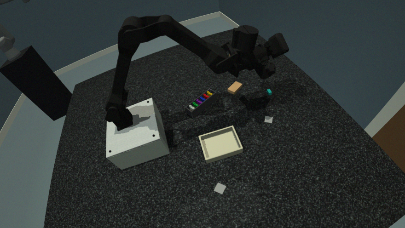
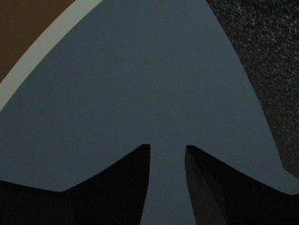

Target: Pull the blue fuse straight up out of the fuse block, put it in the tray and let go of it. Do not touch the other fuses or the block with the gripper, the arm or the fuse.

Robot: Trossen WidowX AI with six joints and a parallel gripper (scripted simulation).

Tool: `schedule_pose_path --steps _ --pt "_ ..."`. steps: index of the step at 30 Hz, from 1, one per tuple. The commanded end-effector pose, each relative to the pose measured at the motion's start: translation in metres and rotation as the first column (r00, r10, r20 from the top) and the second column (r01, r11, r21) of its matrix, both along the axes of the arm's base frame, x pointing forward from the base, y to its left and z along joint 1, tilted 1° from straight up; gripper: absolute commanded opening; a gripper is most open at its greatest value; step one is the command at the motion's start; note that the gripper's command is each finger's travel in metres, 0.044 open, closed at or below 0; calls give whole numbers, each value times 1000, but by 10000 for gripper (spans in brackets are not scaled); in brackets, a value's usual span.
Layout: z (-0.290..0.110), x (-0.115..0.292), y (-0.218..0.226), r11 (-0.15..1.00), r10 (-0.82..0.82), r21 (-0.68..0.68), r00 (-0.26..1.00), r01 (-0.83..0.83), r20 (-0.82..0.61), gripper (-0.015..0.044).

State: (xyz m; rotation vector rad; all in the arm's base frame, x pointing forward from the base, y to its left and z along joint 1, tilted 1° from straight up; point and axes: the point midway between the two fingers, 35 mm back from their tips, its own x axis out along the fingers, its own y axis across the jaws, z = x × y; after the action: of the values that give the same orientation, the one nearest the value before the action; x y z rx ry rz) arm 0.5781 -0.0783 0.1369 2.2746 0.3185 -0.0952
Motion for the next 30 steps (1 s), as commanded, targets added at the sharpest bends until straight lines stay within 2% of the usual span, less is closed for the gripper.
schedule_pose_path --steps 1,6,10,17,21,30 --pt "-40 -20 21 992 4 -121 979 -29 -205 74" --pt "-85 -66 52 941 34 -281 880 -188 -474 74" --pt "-111 -114 71 854 60 -357 752 -379 -656 74" --pt "-132 -207 91 623 70 -316 454 -715 -888 74" --pt "-132 -256 96 487 49 -221 279 -845 -959 74" --pt "-133 -254 97 480 47 -216 271 -850 -961 74"
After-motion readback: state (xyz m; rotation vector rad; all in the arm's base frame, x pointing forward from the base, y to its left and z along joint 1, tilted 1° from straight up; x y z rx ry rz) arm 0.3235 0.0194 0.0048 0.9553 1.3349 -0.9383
